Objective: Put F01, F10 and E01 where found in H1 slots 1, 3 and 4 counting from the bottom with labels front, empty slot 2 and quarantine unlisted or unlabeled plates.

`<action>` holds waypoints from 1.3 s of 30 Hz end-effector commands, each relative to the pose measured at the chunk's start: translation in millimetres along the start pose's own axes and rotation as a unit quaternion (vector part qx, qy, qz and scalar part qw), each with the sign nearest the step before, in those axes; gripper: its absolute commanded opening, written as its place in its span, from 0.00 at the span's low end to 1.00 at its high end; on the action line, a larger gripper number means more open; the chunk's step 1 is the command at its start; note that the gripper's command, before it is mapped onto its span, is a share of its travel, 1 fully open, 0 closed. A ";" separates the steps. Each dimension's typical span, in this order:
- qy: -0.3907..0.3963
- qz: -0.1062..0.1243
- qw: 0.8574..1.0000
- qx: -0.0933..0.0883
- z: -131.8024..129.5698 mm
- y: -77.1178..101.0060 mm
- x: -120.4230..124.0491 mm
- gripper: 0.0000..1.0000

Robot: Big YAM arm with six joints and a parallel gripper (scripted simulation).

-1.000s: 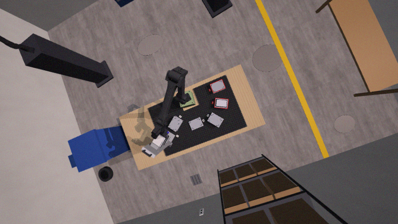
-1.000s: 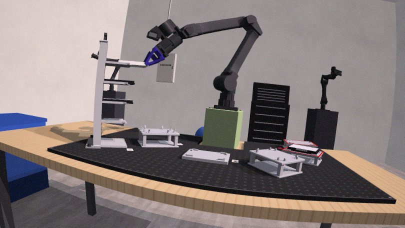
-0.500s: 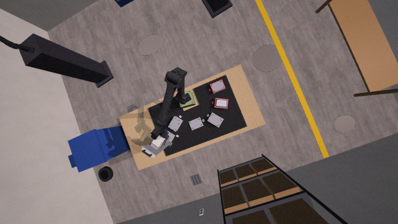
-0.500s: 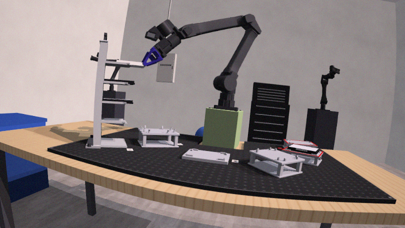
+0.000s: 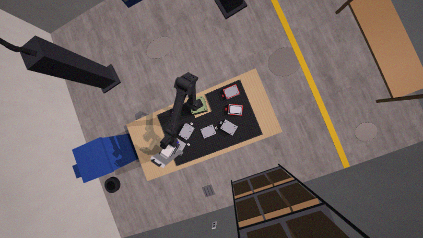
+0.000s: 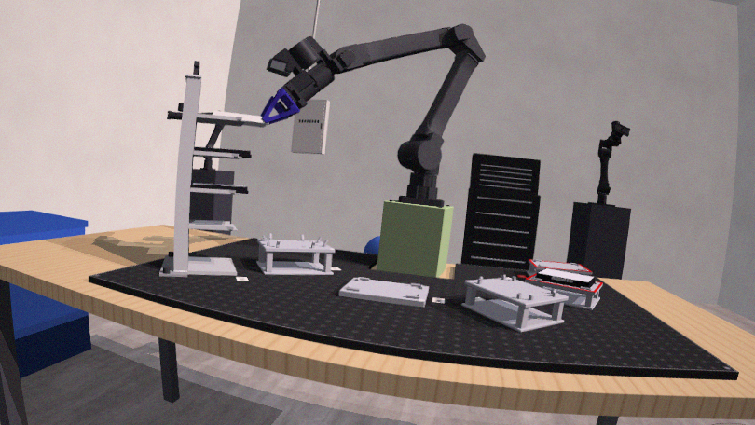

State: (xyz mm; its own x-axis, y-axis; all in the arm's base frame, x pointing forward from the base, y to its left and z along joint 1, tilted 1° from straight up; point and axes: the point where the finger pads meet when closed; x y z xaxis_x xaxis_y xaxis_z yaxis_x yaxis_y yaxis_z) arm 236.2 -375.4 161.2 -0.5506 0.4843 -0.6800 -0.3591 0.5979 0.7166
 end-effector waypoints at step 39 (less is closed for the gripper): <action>0.002 -0.011 1.000 0.001 1.3 21.8 3.2 1.00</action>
State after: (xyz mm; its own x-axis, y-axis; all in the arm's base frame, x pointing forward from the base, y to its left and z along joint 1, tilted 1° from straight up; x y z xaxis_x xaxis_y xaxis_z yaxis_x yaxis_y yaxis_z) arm 229.3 -364.7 164.5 -0.5495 0.4826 -0.6820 -0.3603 0.5996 0.7146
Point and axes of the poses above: the point where the finger pads meet when closed, its own y axis back along the fingers, its own z axis across the jaws, x = y × z, and after that the axes turned 14 degrees about y, right-handed
